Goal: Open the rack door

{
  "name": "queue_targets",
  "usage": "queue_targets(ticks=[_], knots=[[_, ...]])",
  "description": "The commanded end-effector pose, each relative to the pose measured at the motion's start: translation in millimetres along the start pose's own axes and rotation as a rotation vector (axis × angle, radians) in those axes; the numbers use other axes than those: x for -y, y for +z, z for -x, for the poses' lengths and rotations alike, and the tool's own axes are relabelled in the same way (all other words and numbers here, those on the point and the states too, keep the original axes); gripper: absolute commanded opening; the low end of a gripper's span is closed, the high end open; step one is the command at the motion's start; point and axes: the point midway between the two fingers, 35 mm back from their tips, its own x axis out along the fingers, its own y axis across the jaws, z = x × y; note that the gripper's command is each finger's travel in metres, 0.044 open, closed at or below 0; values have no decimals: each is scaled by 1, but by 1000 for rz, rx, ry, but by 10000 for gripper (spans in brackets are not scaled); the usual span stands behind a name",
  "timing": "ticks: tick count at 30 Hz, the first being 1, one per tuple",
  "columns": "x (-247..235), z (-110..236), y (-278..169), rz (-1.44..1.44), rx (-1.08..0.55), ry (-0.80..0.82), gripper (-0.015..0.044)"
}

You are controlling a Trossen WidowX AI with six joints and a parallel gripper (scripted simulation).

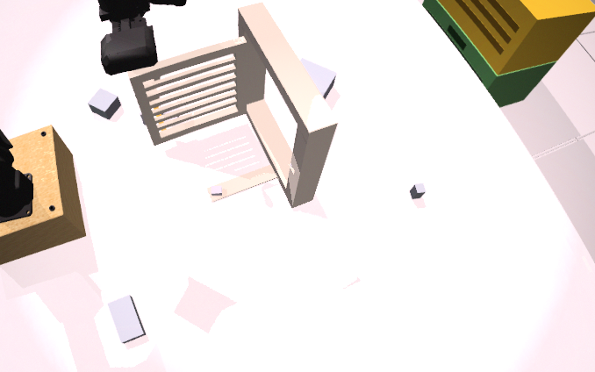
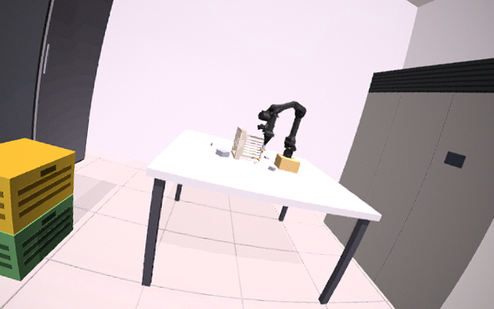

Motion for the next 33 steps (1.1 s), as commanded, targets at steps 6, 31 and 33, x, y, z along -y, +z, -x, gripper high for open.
queue_targets(ticks=[6,31,33], knots=[[-1,0,0,-31,-1,-2,13],[-2,9,1,-29,-1,-1,284],[-2,11,1,-28,0,-1,284]])
